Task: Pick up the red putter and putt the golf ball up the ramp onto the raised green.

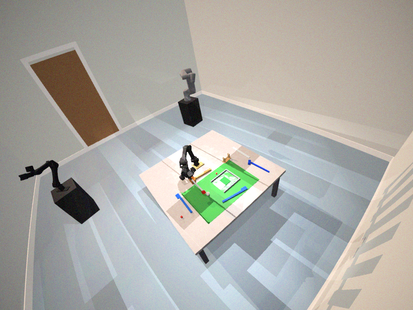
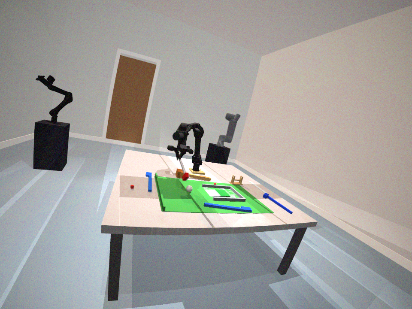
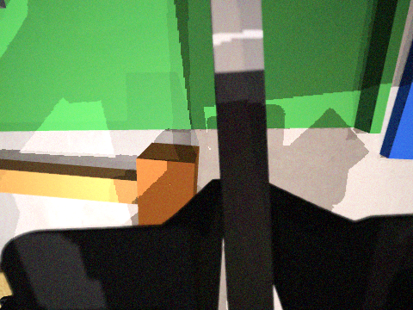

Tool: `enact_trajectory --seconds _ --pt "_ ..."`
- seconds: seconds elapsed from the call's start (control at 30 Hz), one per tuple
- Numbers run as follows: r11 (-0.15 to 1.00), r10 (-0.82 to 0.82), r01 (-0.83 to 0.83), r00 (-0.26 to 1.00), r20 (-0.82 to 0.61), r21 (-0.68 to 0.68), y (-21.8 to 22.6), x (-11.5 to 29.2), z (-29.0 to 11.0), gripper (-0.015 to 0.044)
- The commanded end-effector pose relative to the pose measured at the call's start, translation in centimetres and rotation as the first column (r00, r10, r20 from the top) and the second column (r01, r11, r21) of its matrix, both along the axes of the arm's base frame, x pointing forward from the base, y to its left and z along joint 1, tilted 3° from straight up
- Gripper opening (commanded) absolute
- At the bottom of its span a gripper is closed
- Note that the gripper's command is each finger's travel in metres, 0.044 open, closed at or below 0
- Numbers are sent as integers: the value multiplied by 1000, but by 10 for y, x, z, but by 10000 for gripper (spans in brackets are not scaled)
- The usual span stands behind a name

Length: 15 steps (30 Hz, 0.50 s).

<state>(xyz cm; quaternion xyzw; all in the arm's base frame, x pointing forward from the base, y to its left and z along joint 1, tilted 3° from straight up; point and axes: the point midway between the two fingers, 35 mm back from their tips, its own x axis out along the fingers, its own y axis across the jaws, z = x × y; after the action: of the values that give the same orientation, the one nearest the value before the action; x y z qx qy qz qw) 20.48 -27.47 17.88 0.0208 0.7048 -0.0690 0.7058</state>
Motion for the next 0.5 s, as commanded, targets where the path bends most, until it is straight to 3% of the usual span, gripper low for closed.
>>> enact_trajectory --seconds 0.0,0.47 --pt "999 -34 34 999 -2 -6 -8 -6 2 0" --pt "999 -34 34 999 -2 -6 -10 -6 -36 0"
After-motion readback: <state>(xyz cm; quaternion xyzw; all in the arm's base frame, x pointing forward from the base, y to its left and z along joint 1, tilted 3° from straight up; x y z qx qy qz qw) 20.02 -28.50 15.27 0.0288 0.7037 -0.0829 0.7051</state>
